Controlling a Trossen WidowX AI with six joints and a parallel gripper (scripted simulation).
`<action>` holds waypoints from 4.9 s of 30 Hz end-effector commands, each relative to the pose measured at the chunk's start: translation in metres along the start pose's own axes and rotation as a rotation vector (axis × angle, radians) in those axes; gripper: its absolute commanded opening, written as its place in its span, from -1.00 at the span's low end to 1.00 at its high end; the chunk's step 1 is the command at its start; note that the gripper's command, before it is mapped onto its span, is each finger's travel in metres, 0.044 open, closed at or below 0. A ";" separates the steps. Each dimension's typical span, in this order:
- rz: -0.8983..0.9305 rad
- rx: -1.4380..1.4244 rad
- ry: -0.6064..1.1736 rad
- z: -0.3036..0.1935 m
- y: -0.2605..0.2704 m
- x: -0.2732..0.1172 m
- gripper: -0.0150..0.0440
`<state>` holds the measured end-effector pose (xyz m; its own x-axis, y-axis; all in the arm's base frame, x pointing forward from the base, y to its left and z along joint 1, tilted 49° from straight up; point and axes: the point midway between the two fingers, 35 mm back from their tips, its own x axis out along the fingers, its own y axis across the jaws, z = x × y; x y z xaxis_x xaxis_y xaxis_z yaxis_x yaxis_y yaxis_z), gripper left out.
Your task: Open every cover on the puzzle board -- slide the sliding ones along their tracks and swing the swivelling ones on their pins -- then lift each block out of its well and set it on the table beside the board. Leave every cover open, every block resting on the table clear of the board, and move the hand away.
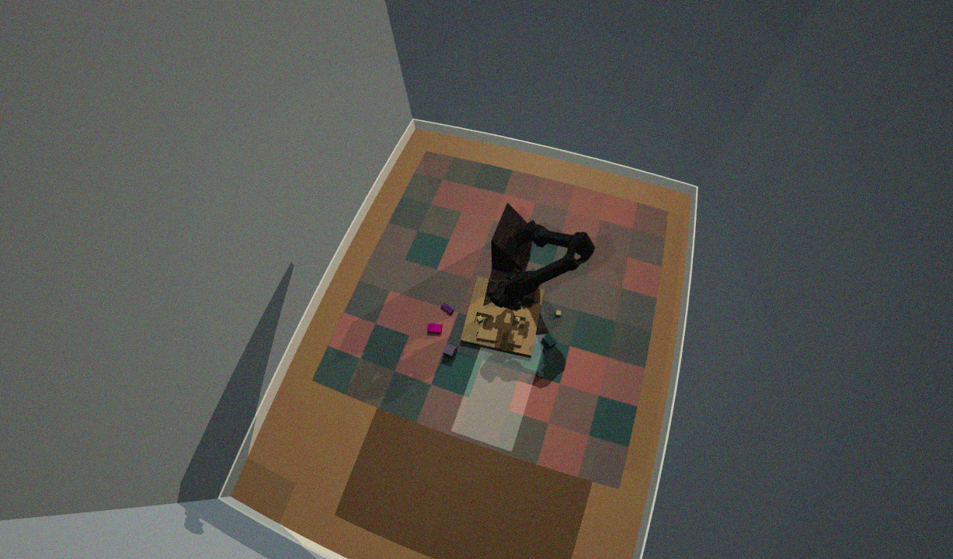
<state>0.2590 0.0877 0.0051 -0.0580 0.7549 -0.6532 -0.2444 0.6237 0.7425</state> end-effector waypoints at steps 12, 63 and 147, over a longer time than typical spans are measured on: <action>-0.011 -0.012 -0.008 0.004 -0.001 -0.038 -0.22; -0.034 -0.012 -0.007 -0.024 0.166 -0.048 -0.22; 0.003 -0.012 -0.010 -0.052 0.210 0.055 -0.22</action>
<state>0.1565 0.2469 0.1241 -0.0455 0.7638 -0.6439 -0.2676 0.6117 0.7445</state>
